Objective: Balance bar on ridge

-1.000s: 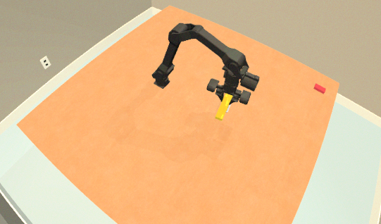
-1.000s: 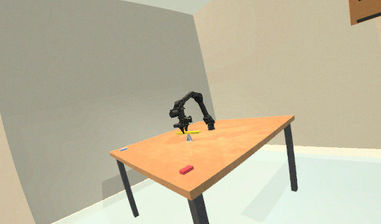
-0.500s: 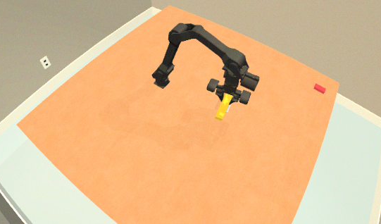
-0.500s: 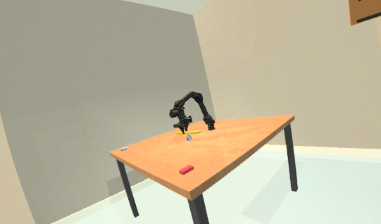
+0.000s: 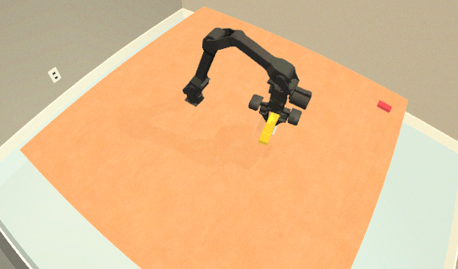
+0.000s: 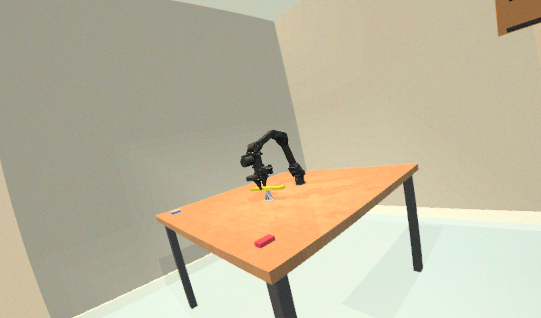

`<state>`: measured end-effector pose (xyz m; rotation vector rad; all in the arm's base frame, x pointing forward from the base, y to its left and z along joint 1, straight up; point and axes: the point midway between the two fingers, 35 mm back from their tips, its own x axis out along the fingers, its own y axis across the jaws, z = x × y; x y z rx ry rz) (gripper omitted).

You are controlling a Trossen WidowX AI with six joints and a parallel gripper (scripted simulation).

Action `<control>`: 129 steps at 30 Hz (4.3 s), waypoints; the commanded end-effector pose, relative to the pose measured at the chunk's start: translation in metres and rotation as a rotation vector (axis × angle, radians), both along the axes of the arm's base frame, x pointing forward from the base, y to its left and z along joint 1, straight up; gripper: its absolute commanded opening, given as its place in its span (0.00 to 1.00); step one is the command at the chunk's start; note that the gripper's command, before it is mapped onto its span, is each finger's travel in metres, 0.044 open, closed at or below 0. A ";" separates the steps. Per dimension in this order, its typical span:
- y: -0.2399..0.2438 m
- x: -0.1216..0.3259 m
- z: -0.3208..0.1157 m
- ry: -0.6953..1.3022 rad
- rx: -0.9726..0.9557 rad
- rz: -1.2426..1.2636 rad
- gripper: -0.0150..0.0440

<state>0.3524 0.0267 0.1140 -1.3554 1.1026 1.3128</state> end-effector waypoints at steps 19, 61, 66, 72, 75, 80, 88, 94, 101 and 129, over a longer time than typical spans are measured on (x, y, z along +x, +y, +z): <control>0.001 0.000 0.000 0.002 0.005 0.003 0.25; 0.000 0.000 0.000 0.000 0.000 0.000 0.39; 0.000 0.000 0.000 0.000 0.000 0.000 0.54; 0.000 0.000 0.000 0.000 0.000 0.000 0.54; 0.000 0.000 0.000 0.000 0.000 0.000 0.54; 0.000 0.000 0.000 0.000 0.000 0.000 0.54; 0.000 0.000 0.000 0.000 0.000 0.000 0.54; 0.000 0.000 0.000 0.000 0.000 0.000 0.54; 0.000 0.000 0.000 0.000 0.000 0.000 0.55; 0.000 0.000 0.000 0.000 0.000 0.000 0.97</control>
